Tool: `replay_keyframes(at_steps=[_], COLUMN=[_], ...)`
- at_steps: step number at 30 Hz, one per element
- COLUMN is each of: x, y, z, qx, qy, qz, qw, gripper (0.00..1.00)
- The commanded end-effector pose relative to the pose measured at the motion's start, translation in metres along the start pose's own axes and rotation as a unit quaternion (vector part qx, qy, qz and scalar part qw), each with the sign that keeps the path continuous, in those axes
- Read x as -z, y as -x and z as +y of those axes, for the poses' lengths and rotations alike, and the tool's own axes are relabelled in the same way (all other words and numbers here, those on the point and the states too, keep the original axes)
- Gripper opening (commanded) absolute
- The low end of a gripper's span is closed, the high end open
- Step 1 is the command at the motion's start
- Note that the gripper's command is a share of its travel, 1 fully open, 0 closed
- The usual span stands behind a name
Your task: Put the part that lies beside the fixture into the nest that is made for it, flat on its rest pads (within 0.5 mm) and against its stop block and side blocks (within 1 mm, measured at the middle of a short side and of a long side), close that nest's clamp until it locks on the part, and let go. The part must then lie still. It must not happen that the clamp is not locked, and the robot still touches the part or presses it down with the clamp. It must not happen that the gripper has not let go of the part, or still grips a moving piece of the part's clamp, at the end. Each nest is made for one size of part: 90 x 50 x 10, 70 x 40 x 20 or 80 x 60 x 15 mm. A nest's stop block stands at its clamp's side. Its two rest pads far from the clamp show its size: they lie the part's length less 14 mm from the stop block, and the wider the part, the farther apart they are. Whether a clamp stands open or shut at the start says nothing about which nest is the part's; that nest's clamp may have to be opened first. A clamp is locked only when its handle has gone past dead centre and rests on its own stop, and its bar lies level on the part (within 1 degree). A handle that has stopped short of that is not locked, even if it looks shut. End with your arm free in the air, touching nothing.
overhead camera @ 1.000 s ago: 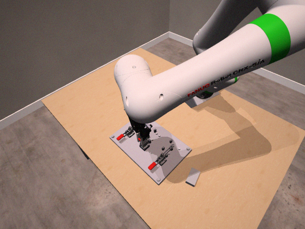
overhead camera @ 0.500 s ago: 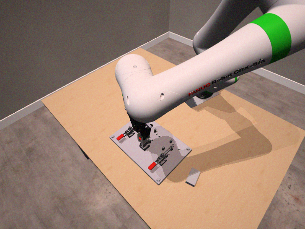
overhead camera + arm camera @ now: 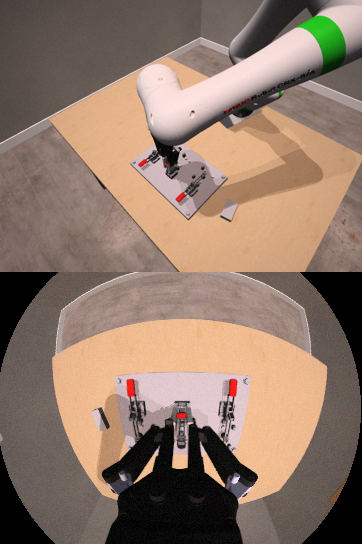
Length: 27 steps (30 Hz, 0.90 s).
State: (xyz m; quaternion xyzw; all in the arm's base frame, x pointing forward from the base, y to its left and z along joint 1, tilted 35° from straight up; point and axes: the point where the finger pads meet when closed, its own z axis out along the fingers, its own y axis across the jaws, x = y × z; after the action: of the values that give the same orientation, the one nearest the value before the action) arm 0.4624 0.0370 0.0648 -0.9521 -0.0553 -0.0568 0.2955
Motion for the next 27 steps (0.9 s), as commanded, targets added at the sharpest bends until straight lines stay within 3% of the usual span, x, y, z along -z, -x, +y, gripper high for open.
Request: replay_keyframes(at_steps=[1, 27], x=[-0.0002, -0.0003], y=[0.0005, 0.0052], z=[0.0001, 0.0001], qx=[0.0, 0.0], qy=[0.0, 0.0], qz=[-0.001, -0.001], qw=[1.0, 1.0], gripper=[0.0, 0.0])
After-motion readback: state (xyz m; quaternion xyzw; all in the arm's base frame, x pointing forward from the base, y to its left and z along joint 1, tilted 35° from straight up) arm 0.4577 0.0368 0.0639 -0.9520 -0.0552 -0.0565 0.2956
